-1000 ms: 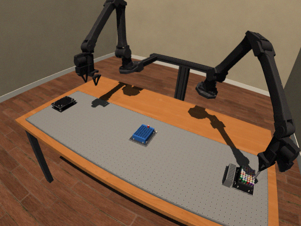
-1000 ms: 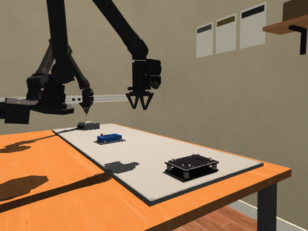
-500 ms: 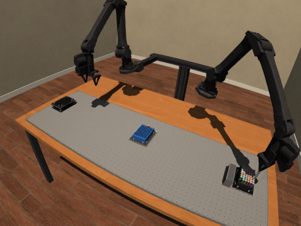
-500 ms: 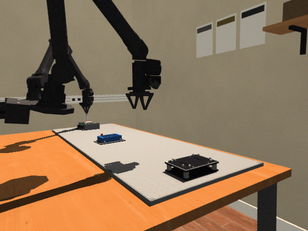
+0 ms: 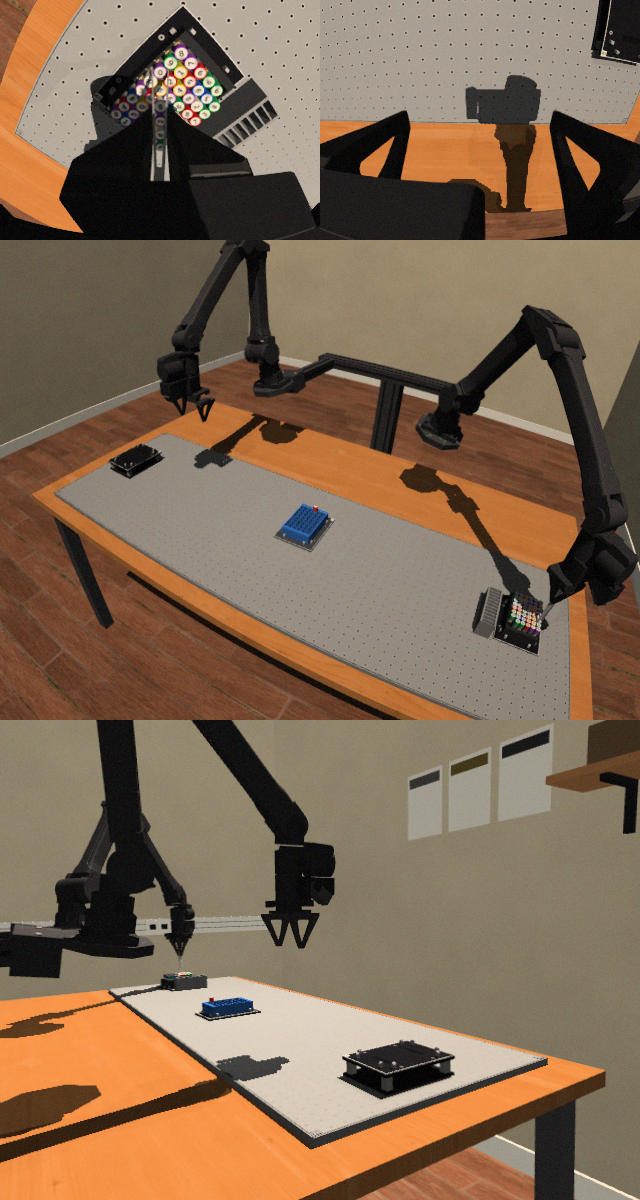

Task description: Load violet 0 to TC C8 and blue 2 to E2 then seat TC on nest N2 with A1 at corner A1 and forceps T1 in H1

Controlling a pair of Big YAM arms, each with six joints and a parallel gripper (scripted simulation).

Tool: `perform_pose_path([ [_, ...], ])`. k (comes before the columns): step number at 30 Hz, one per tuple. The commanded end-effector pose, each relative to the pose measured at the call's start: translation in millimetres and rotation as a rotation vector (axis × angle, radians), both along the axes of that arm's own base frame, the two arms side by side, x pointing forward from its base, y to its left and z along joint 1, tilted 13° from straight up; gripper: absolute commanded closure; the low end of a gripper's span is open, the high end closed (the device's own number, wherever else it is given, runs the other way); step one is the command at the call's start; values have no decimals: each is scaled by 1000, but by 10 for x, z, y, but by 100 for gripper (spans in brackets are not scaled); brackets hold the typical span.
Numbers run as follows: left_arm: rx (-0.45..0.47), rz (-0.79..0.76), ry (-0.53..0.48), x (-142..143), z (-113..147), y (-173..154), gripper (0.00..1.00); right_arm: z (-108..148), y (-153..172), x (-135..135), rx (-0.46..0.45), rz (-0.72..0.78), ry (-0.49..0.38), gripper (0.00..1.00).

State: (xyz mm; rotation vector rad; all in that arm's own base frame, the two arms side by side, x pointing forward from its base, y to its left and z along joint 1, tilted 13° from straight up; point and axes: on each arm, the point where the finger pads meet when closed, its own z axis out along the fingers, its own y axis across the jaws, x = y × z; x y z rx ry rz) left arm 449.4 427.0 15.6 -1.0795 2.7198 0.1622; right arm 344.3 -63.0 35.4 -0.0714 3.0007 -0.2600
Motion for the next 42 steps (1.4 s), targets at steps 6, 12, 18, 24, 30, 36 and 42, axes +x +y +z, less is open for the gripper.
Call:
perform_pose_path([
  [6, 4, 0, 3, -16, -95, 58, 89, 245, -48, 307, -8, -19, -82, 0],
  [12, 4, 0, 3, -16, -95, 58, 91, 245, -48, 307, -8, -19, -82, 0],
  [18, 4, 0, 3, -16, -95, 58, 91, 245, -48, 307, -8, -19, -82, 0],
  [24, 4, 0, 3, -16, -95, 58, 91, 245, -48, 307, -8, -19, -82, 0],
  [30, 4, 0, 3, -16, -95, 58, 91, 245, -48, 307, -8, -19, -82, 0],
  [36, 4, 0, 3, -16, -95, 58, 91, 245, -48, 307, -8, -19, -82, 0],
  [42, 42, 0, -37, 31, 243, 94, 91, 245, -48, 307, -8, -19, -82, 0],
])
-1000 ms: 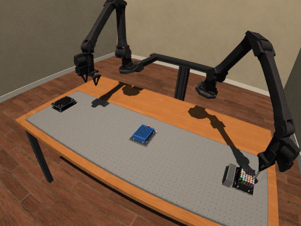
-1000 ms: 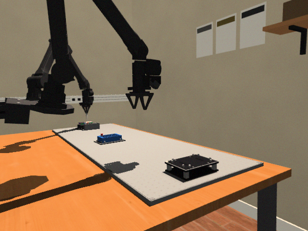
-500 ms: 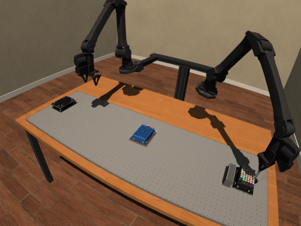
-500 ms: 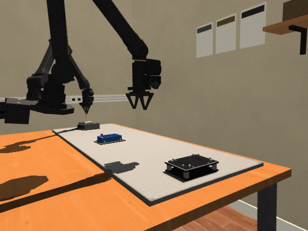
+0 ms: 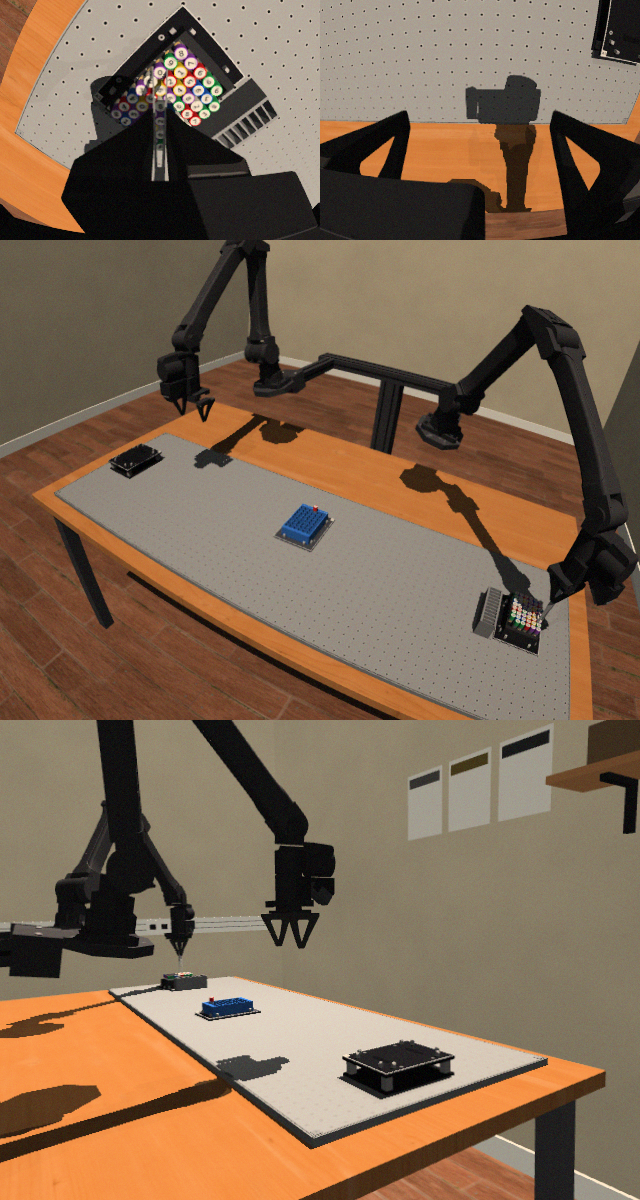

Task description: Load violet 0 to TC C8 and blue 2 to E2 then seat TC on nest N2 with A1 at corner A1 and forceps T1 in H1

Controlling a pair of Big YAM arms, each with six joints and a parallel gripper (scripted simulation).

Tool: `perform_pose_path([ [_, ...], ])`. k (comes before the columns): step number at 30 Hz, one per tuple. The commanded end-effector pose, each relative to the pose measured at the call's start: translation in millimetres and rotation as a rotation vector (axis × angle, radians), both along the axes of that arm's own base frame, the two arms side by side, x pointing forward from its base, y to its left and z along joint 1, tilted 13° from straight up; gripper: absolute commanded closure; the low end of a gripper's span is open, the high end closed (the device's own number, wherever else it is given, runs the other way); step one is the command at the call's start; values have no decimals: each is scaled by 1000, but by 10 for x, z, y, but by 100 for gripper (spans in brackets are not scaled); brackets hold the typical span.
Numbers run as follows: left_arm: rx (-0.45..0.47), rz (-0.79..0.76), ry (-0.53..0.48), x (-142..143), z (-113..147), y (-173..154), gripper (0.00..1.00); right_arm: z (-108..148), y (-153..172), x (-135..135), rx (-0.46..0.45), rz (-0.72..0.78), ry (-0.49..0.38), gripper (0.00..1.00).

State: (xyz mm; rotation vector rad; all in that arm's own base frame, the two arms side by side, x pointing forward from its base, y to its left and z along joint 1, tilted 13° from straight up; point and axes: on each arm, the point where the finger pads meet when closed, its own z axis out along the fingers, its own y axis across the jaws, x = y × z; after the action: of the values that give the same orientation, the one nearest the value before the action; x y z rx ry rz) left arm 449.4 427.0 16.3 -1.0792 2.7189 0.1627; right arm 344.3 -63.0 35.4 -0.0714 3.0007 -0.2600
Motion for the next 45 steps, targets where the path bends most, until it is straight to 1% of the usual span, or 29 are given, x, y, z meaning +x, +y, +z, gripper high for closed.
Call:
perform_pose_path([
  [1, 40, 0, -36, 26, 252, 87, 91, 245, -48, 307, -8, -19, -82, 0],
  [6, 21, -1, -15, -29, 324, 22, 91, 245, -48, 307, -8, -19, -82, 0],
  [9, -11, -1, 16, -68, 163, -24, 91, 245, -48, 307, -8, -19, -82, 0],
  [10, -11, -1, 15, -65, 188, -25, 91, 245, -48, 307, -8, -19, -82, 0],
  [12, 16, -1, -14, -27, 420, 5, 91, 245, -48, 307, -8, -19, -82, 0],
  [13, 22, -2, -21, -13, 456, 15, 91, 245, -48, 307, -8, -19, -82, 0],
  [20, 8, -3, -14, -3, 424, 2, 91, 245, -48, 307, -8, -19, -82, 0],
  [23, 31, -3, -39, 31, 626, 27, 91, 245, -48, 307, -8, -19, -82, 0],
  [26, 39, -3, -49, 61, 715, 47, 91, 245, -48, 307, -8, -19, -82, 0],
  [28, 26, -3, -36, 63, 634, 43, 91, 245, -48, 307, -8, -19, -82, 0],
  [30, 6, -3, -16, -1, 547, -23, 91, 245, -48, 307, -8, -19, -82, 0],
  [32, 6, -3, -16, -1, 547, -23, 91, 245, -48, 307, -8, -19, -82, 0],
  [33, 8, -3, -18, -11, 586, -34, 91, 245, -48, 307, -8, -19, -82, 0],
  [34, 25, -4, -35, 9, 719, -17, 91, 245, -48, 307, -8, -19, -82, 0],
  [38, 41, -4, -54, 60, 870, 19, 91, 245, -48, 307, -8, -19, -82, 0],
  [41, 14, -4, -27, 36, 702, -11, 91, 245, -48, 307, -8, -19, -82, 0],
  [42, 3, -4, -15, -26, 673, -71, 91, 245, -48, 307, -8, -19, -82, 0],
  [43, 7, -4, -20, -45, 739, -92, 91, 245, -48, 307, -8, -19, -82, 0],
  [44, -1, -4, -11, -50, 672, -97, 91, 245, -48, 307, -8, -19, -82, 0],
  [45, -2, -4, -10, -49, 667, -95, 91, 245, -48, 307, -8, -19, -82, 0],
])
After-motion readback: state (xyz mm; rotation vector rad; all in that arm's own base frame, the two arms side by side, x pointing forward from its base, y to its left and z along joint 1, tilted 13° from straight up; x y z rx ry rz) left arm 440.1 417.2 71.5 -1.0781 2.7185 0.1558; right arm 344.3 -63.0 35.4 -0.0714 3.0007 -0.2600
